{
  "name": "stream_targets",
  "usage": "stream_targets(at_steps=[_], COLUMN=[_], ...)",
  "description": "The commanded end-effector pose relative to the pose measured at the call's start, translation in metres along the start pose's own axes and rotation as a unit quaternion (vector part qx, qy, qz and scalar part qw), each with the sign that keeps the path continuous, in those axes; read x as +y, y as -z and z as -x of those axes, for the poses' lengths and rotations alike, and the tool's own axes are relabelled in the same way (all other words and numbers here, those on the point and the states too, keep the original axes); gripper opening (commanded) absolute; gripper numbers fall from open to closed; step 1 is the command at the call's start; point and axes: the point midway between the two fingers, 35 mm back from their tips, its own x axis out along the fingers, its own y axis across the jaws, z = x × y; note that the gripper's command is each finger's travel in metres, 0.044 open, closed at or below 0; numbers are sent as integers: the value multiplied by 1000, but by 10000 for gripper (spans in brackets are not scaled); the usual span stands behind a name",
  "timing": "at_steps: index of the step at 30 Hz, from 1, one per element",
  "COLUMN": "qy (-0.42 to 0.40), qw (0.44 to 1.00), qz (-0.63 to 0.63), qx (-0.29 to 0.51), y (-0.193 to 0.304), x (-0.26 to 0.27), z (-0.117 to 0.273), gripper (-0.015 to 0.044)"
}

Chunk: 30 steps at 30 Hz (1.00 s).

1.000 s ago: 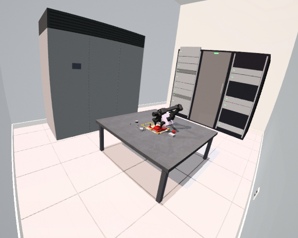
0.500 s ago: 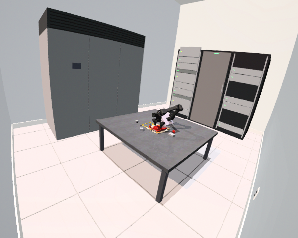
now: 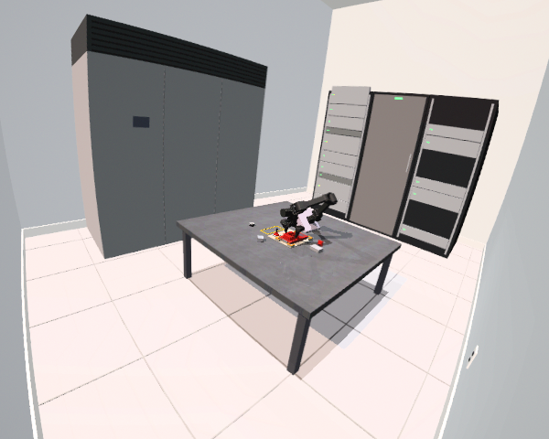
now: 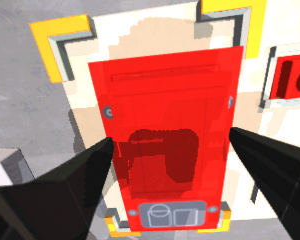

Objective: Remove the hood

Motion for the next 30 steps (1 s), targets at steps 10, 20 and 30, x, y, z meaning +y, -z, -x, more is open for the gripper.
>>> stream_targets(at_steps=[10,20,30], qy=[0,0,0], qw=[1000,1000,1000], qz=[0,0,0], qx=[0,0,0], y=[0,0,0], x=[0,0,0], z=[0,2,8], gripper=[302,117,0])
